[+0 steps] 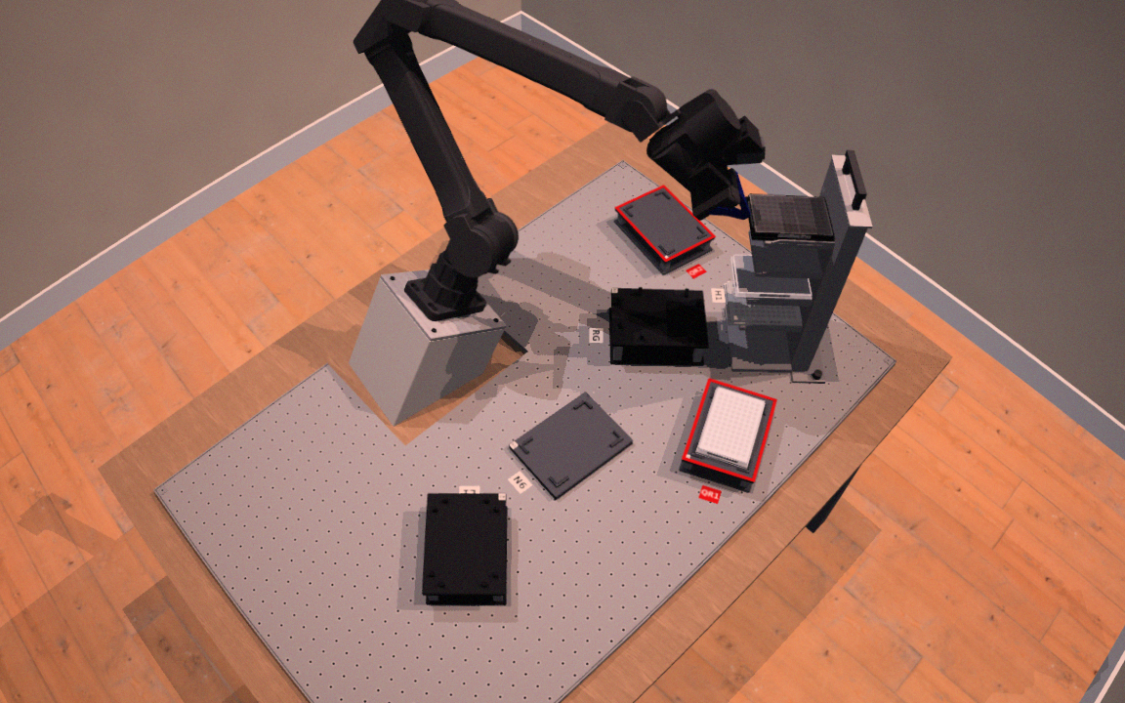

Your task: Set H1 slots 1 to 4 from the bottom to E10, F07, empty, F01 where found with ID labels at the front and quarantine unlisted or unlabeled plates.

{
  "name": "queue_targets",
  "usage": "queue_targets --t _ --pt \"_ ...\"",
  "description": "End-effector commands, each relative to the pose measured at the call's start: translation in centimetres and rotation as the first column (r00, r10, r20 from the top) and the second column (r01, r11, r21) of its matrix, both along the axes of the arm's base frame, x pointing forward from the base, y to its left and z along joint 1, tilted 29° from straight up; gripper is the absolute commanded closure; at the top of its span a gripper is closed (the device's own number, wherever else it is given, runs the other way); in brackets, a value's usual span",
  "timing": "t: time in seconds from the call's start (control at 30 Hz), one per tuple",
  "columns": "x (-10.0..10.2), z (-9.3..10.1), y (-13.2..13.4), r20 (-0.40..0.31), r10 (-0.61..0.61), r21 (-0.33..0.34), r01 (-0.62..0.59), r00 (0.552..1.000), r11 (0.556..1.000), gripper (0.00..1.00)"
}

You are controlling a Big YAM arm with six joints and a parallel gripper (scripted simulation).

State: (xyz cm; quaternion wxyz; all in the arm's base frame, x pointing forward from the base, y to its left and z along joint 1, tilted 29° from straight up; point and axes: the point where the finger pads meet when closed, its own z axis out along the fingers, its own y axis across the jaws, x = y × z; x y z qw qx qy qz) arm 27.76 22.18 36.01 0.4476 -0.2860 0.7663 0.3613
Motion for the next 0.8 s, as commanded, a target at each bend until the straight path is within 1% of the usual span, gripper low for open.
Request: queue_targets --t 0.0,0.77 --pt "0.77 4.14 0.85 0.067 0.004 0.035 -0.006 0.998 0.999 1.0" --pt "0.92 4.23 1.01 0.069 0.005 0.034 -0.007 0.998 0.999 1.0"
